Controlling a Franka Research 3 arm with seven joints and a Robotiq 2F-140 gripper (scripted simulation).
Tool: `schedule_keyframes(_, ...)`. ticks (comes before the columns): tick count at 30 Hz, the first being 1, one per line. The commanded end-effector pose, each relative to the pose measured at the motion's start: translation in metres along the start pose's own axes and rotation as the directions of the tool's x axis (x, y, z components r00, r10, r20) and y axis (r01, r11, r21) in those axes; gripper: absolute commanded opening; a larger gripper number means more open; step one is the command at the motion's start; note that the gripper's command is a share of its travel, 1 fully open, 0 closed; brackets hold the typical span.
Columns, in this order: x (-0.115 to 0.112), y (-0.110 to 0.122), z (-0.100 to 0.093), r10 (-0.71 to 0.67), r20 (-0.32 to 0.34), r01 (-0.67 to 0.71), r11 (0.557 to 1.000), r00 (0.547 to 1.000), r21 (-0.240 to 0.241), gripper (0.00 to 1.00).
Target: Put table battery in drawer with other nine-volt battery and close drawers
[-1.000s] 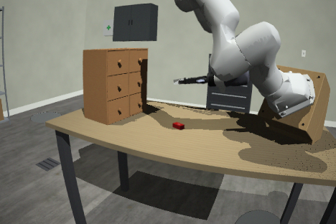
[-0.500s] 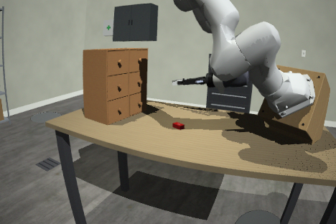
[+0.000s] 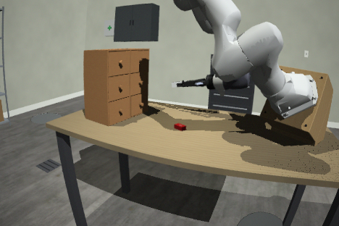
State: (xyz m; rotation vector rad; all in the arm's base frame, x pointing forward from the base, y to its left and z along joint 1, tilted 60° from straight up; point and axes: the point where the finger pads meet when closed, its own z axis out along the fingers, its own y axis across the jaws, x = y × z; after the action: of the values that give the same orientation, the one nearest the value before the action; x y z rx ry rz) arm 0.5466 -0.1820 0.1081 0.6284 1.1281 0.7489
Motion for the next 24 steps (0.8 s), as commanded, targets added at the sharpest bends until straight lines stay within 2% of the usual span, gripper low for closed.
schedule_keyframes(1, -0.001, 0.006, 0.002, -0.016, 0.007, 0.016, 1.0, 1.0, 0.001, 0.2)
schedule_keyframes(10, 0.002, 0.019, 0.005, -0.016, 0.007, 0.016, 1.0, 1.0, 0.001, 0.2)
schedule_keyframes(24, 0.011, 0.054, 0.013, -0.016, 0.007, 0.016, 1.0, 1.0, 0.001, 0.2)
